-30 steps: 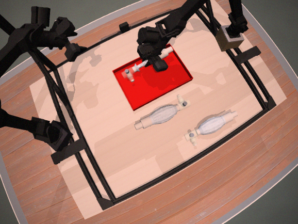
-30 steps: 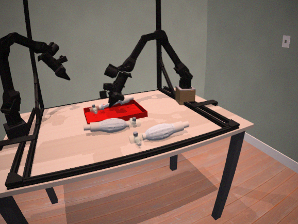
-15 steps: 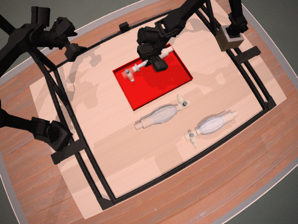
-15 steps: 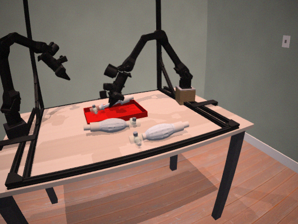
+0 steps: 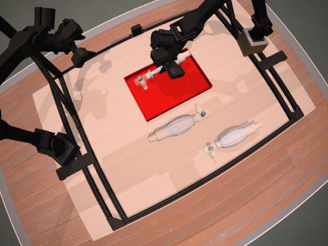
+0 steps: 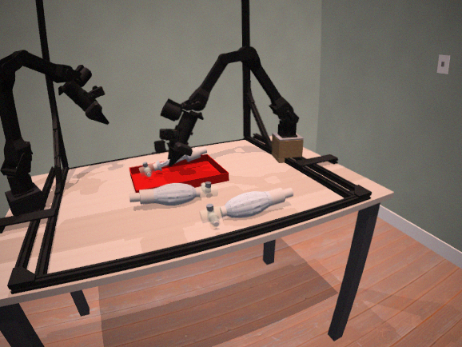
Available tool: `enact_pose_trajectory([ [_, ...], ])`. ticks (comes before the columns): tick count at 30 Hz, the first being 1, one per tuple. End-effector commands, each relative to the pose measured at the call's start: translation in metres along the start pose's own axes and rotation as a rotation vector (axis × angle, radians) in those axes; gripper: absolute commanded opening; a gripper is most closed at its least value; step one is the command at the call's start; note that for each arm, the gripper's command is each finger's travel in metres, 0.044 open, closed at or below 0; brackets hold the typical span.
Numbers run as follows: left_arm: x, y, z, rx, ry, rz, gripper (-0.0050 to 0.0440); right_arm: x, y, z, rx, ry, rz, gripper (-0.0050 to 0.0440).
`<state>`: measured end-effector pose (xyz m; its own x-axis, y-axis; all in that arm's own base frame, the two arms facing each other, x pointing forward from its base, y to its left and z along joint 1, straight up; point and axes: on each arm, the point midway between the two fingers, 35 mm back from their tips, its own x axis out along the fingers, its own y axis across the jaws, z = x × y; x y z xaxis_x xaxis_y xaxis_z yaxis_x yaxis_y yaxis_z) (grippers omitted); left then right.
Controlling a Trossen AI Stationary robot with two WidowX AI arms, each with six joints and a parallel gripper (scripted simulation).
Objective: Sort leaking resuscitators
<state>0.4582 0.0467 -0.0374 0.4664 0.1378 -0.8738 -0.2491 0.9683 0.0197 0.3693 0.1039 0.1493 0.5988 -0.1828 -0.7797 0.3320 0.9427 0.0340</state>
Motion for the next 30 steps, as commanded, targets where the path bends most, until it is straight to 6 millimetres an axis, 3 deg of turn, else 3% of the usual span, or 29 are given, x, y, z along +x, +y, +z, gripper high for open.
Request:
enact_pose_trajectory([
  [1, -0.0008, -0.0010, 0.0072, 0.001, -0.009, -0.003, 0.0000, 0.0002, 0.0005, -0.0005, -0.001, 0.002, 0.002, 0.0440],
  [14, -0.0008, -0.0010, 0.0072, 0.001, -0.009, -0.003, 0.0000, 0.0002, 0.0005, -0.0005, -0.001, 0.002, 0.002, 0.0440],
  [15, 0.0003, -0.0002, 0.0020, 0.001, 0.003, 0.000, 0.0440, -0.0001, 0.0007, -0.0003, -0.001, 0.000, 0.003, 0.0440],
  [30, 0.0003, -0.0002, 0.0020, 0.001, 0.003, 0.000, 0.0440, -0.0001, 0.0007, -0.0003, -0.001, 0.000, 0.003, 0.0440],
])
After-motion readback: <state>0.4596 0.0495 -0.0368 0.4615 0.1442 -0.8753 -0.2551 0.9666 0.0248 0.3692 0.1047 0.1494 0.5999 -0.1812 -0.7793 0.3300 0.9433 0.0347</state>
